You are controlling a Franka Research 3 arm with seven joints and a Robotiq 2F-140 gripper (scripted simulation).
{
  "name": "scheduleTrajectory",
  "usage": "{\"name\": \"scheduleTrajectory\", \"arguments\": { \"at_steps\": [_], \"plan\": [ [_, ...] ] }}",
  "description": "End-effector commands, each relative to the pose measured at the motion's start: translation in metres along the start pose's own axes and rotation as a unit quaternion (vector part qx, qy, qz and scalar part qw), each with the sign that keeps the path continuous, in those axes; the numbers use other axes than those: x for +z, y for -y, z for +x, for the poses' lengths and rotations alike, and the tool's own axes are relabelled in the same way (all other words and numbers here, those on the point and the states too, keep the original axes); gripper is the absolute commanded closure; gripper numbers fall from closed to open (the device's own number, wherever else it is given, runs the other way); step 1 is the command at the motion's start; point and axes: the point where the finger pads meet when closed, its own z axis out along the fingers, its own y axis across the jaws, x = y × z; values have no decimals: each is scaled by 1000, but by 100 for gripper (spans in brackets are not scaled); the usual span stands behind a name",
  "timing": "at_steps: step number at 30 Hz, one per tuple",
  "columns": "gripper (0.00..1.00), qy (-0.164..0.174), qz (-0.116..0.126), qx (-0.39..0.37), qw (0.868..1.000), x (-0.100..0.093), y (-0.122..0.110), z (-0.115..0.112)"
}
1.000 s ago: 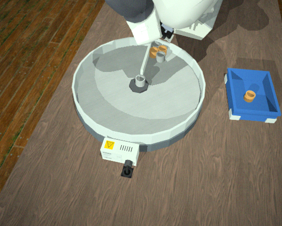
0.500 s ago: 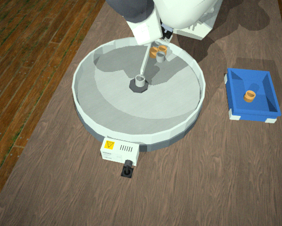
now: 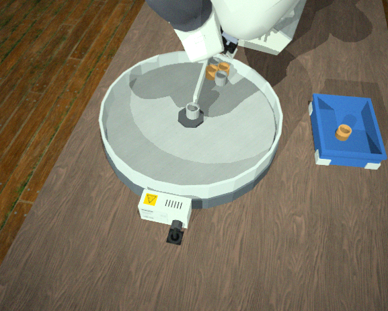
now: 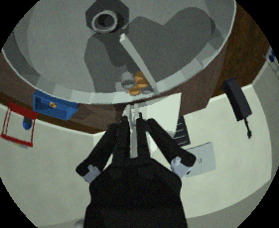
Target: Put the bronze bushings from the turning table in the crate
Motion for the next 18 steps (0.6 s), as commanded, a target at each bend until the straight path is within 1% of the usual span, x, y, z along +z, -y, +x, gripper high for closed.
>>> {"name": "scheduleTrajectory", "arguments": {
  "at_steps": [1,18],
  "plan": [
    [94,-1,-1,-4,1000,0,-1,0],
    [94,-4,0,-4,1000,-1,1,0]
  ]
}}
